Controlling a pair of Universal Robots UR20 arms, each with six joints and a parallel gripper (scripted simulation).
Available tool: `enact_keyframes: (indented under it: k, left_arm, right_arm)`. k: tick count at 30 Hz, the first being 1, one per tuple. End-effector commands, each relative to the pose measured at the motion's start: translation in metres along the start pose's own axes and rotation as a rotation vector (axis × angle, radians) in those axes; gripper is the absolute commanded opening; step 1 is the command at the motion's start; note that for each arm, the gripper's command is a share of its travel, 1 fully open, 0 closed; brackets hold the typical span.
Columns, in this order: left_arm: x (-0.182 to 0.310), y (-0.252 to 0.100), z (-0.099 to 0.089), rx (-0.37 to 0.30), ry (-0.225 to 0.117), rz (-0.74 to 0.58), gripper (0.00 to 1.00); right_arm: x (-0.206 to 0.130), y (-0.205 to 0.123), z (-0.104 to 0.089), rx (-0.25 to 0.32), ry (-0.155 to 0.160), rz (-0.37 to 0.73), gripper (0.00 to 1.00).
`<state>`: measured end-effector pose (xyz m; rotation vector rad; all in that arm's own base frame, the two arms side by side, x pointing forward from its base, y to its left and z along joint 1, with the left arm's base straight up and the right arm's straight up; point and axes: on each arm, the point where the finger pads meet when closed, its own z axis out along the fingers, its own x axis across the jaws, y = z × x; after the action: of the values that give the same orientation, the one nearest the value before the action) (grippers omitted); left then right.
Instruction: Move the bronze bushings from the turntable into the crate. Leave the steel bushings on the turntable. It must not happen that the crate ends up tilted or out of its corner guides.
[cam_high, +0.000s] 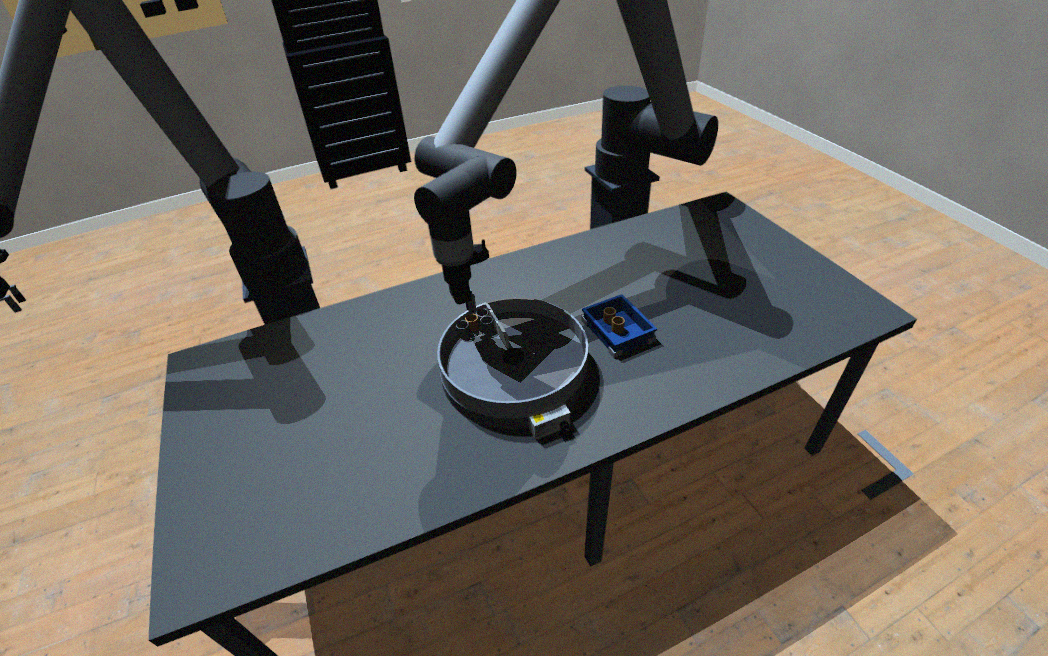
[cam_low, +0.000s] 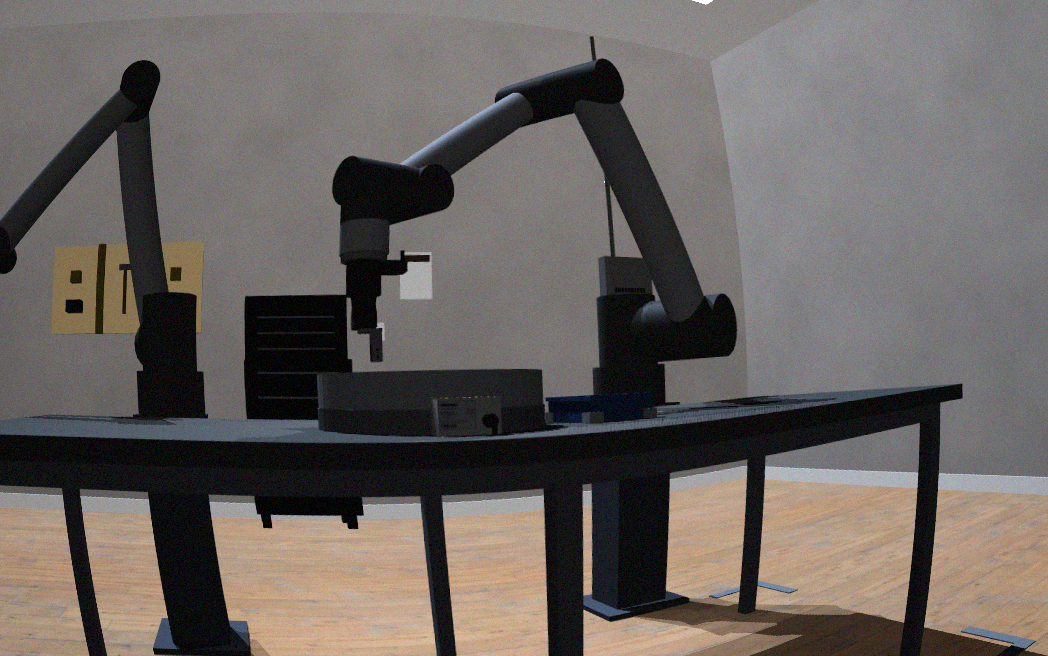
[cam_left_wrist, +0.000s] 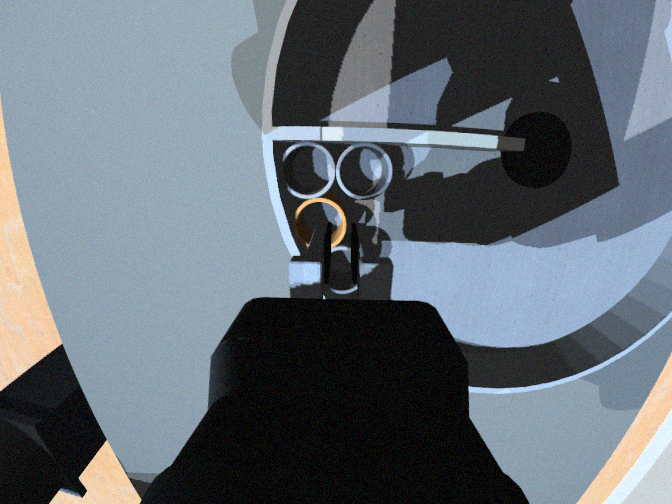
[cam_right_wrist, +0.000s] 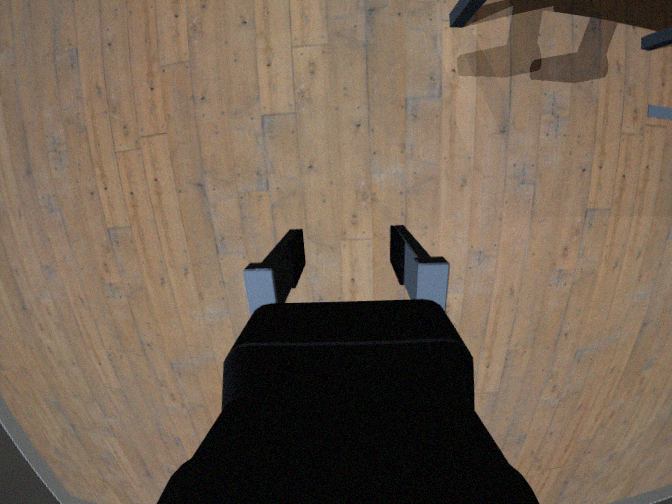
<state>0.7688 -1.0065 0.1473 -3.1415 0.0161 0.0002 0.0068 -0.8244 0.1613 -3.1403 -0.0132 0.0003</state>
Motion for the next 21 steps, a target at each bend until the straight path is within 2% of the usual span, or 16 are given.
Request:
enact_keyframes:
  k: [1,21]
  left_arm:
    - [0.0003,0.0004,-0.0013,-0.001,0.001,0.000,0.36]
    - [0.0003,0.0004,0.0005,-0.001,0.001,0.000,0.36]
  right_arm:
    - [0.0001,0.0005,-0.0007,-0.001,0.000,0.000,1.00]
    - [0.0001,0.0005,-0.0007,-0.001,0.000,0.000,1.00]
